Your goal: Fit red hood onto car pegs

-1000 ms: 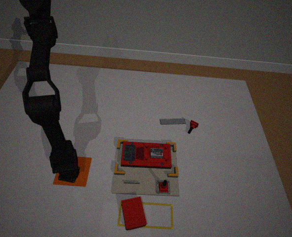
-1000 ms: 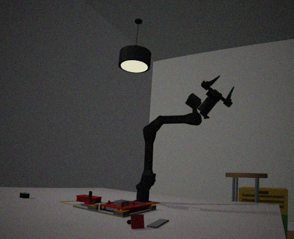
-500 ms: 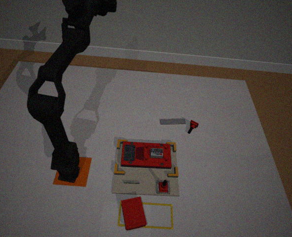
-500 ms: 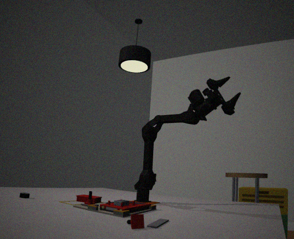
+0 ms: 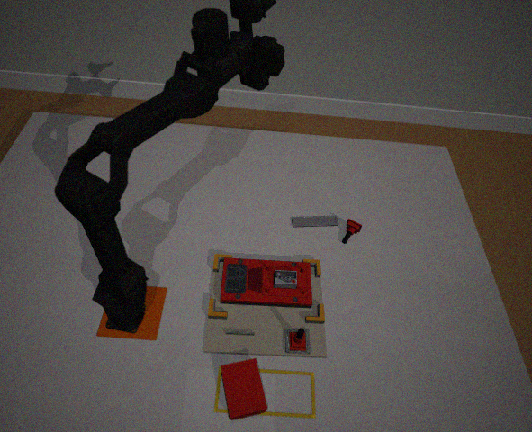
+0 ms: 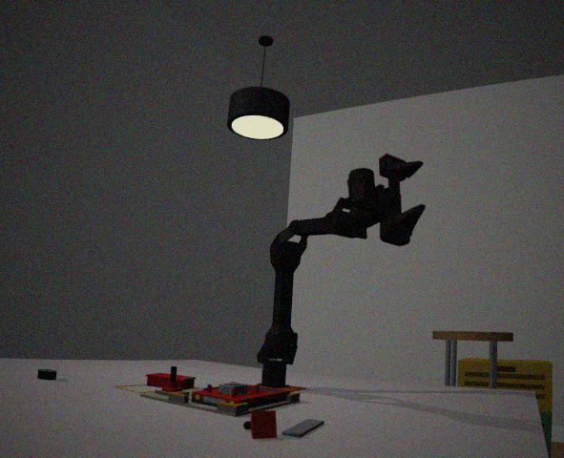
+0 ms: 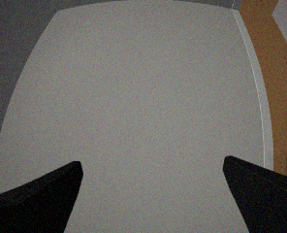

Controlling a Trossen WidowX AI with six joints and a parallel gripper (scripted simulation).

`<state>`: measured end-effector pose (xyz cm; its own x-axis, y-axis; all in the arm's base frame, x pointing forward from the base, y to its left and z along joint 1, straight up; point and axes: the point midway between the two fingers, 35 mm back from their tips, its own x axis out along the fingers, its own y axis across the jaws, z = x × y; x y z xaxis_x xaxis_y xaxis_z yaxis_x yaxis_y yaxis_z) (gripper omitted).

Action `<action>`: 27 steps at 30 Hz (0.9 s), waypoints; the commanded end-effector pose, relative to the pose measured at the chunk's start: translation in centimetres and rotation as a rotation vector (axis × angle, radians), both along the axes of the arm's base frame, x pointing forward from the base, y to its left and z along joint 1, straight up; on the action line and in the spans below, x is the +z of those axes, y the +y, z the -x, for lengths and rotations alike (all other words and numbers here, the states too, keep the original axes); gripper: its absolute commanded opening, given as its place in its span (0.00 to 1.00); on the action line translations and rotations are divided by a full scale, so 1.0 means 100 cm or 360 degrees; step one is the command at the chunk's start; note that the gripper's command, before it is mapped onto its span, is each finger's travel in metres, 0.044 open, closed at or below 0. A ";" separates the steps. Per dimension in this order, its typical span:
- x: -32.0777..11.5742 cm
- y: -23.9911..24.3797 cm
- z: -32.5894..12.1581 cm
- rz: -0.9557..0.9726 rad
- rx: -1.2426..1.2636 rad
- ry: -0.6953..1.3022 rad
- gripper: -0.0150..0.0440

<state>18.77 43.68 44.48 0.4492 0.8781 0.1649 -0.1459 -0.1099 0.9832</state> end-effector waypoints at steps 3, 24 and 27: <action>-0.047 -0.028 -0.065 0.0303 -0.0226 0.0034 1.00; -0.184 -0.223 -0.206 0.1156 -0.0853 0.0489 1.00; -0.201 -0.257 -0.211 0.1246 -0.0916 0.0593 1.00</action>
